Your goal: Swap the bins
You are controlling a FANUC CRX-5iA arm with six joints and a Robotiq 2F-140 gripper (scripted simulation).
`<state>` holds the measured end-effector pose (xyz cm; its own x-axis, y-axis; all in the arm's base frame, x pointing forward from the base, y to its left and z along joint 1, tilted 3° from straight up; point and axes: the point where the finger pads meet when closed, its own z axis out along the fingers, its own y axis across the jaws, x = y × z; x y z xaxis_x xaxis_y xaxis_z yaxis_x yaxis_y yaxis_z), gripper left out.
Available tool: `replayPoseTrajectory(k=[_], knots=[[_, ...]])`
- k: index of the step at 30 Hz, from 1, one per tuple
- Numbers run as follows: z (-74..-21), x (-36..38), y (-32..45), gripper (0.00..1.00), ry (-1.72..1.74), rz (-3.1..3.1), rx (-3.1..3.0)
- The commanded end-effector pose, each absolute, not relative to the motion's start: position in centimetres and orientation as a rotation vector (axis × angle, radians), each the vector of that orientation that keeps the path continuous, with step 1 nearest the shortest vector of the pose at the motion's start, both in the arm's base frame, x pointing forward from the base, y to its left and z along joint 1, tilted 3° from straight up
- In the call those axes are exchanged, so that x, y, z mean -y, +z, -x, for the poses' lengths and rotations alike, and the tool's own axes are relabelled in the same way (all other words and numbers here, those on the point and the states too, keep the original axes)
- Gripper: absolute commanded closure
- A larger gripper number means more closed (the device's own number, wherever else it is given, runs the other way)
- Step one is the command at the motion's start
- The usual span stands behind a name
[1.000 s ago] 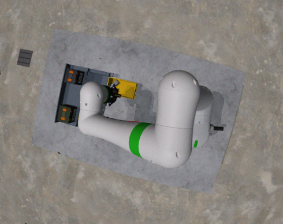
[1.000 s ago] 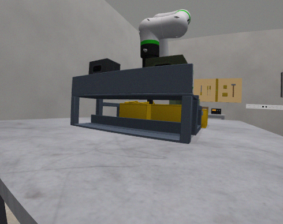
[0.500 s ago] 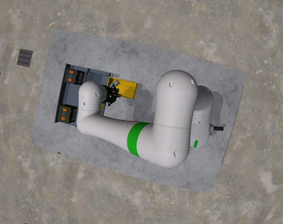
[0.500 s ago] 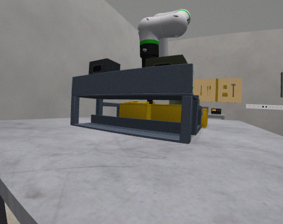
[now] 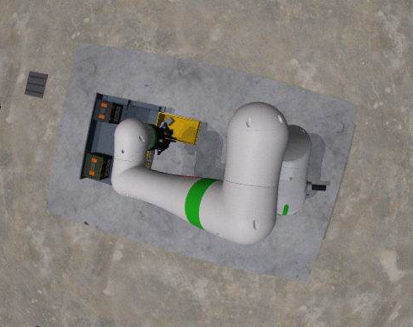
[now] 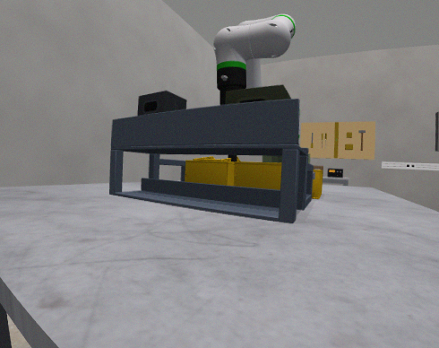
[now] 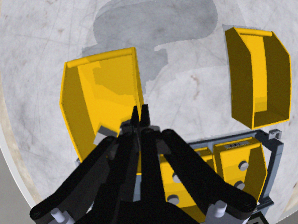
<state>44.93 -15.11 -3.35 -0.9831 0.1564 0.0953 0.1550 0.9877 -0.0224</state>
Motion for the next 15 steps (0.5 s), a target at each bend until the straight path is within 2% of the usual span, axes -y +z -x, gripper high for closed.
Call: replayPoseTrajectory(k=[1,15], knots=[[-45.03,15.14,-3.28,0.90,0.023,0.238,3.037],[-45.54,15.22,-3.26,0.90,0.023,0.238,3.037]])
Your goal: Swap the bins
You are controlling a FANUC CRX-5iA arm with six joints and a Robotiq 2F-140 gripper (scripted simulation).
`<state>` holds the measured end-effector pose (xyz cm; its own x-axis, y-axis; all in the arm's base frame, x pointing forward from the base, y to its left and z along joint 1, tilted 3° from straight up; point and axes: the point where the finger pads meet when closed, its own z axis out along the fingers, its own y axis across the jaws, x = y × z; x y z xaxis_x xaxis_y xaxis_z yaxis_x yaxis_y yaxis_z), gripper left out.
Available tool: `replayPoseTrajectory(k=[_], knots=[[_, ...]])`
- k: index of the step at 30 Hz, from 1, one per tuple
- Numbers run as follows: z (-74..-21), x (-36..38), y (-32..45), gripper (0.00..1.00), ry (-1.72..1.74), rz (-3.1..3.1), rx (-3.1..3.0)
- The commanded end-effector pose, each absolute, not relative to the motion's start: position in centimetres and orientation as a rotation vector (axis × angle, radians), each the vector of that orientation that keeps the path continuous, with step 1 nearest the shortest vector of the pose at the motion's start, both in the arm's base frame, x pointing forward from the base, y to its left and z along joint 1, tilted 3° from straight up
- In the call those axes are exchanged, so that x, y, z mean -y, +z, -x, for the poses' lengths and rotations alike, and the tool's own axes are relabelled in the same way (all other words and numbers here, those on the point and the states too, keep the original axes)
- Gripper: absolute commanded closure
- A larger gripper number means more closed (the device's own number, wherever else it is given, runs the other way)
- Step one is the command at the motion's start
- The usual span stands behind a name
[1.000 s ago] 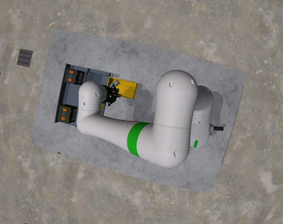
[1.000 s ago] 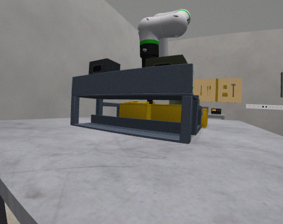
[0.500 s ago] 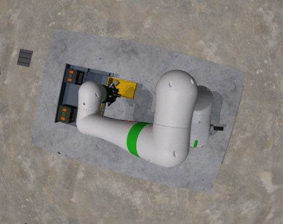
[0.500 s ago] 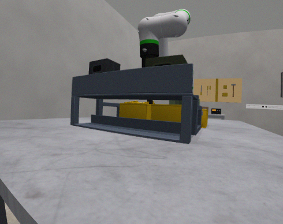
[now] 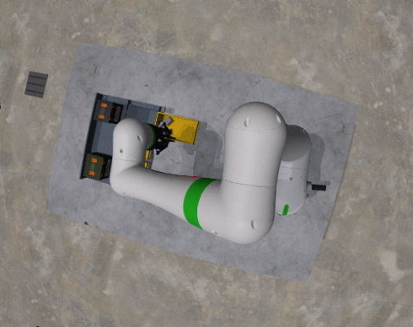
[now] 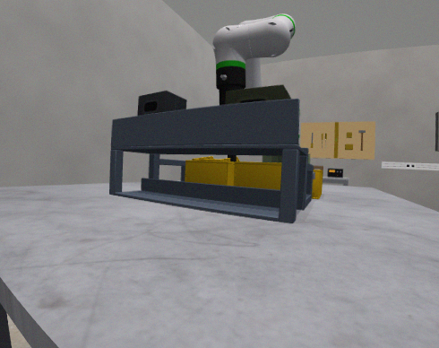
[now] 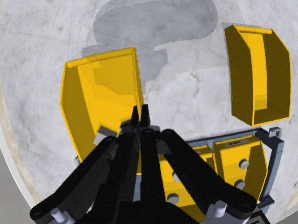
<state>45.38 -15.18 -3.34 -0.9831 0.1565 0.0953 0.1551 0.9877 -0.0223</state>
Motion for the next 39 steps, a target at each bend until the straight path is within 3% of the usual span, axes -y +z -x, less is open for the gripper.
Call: replayPoseTrajectory(k=[1,39], knots=[[-45.6,15.2,-3.3,0.90,0.023,0.238,3.037],[-48.7,15.7,-3.2,0.90,0.024,0.238,3.037]])
